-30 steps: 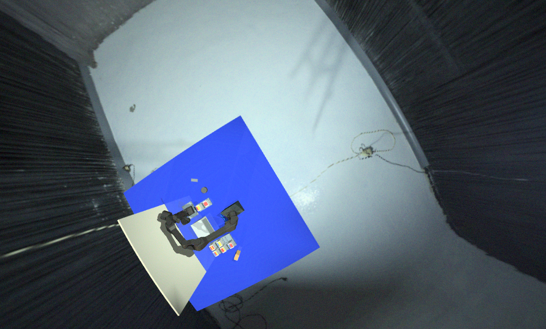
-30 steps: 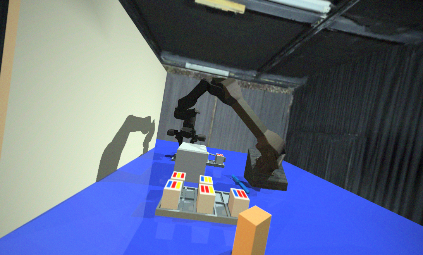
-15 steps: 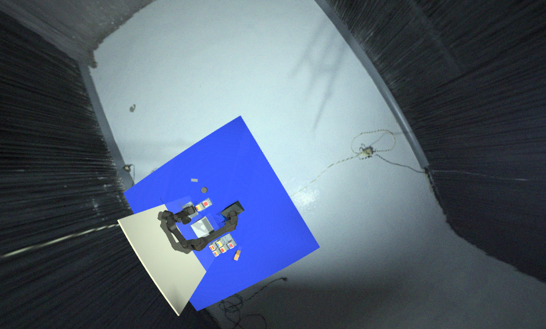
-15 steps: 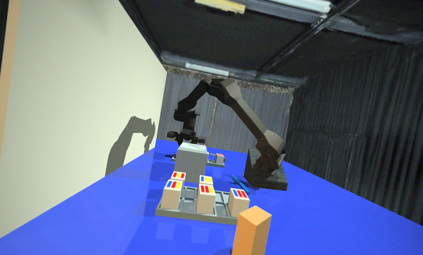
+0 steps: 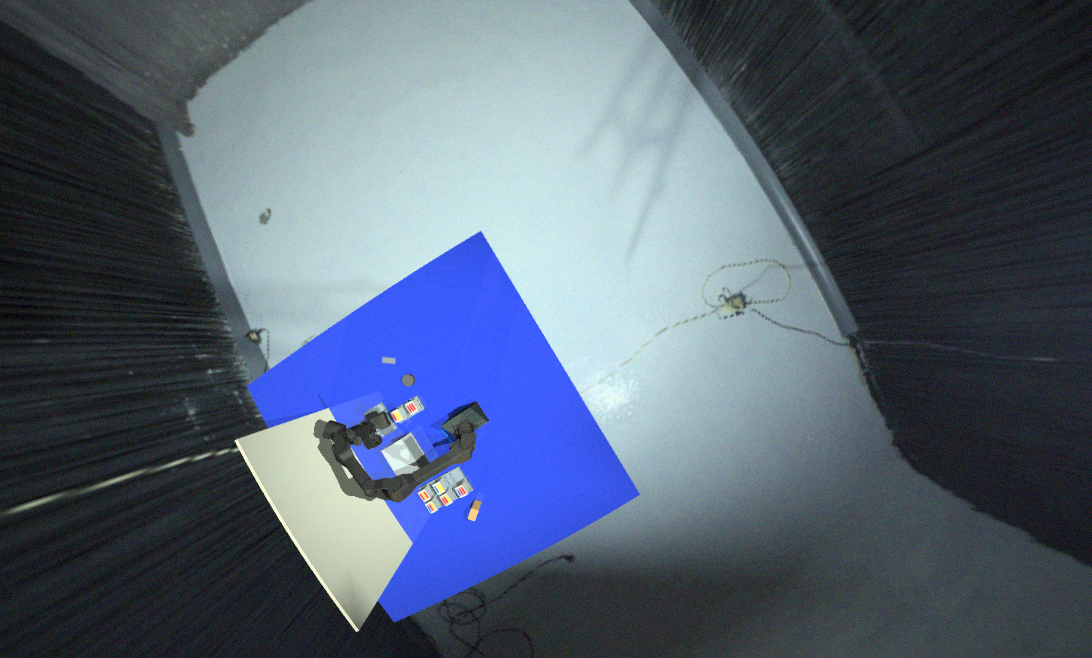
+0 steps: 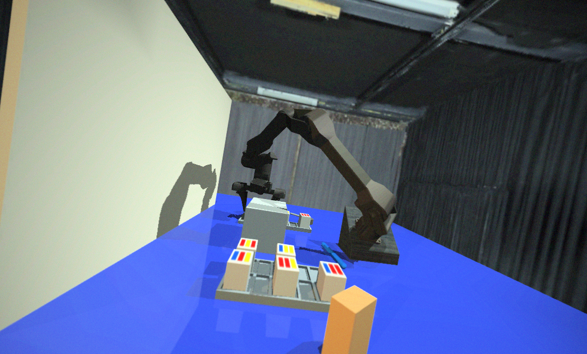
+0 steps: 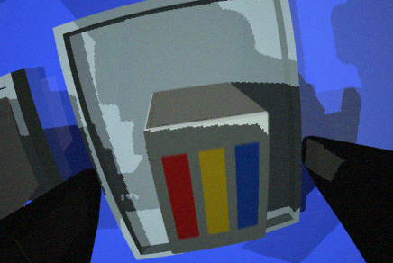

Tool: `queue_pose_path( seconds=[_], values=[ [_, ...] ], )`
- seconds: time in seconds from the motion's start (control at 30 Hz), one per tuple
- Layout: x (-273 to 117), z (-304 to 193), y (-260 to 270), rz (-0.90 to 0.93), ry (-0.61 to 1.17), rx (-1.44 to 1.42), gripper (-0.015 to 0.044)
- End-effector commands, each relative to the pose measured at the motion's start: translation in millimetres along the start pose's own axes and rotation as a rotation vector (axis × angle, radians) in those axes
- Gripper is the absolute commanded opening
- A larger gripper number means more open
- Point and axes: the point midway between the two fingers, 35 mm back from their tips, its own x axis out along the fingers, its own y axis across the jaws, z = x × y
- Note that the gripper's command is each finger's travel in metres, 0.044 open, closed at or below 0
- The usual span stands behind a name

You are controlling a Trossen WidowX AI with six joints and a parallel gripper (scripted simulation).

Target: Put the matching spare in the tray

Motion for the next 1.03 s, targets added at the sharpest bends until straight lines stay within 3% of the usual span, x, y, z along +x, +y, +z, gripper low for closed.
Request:
queue_pose_path(
  seconds=[0.0, 0.2, 1.0],
  values=[
    [-21, -2, -3, -0.004, 0.004, -0.003, 0.044],
    [-103, -1, 1, -0.002, -0.001, 0.005, 0.044],
    [-105, -4, 0, -0.027, 0.006, 0.013, 0.044]
  ],
)
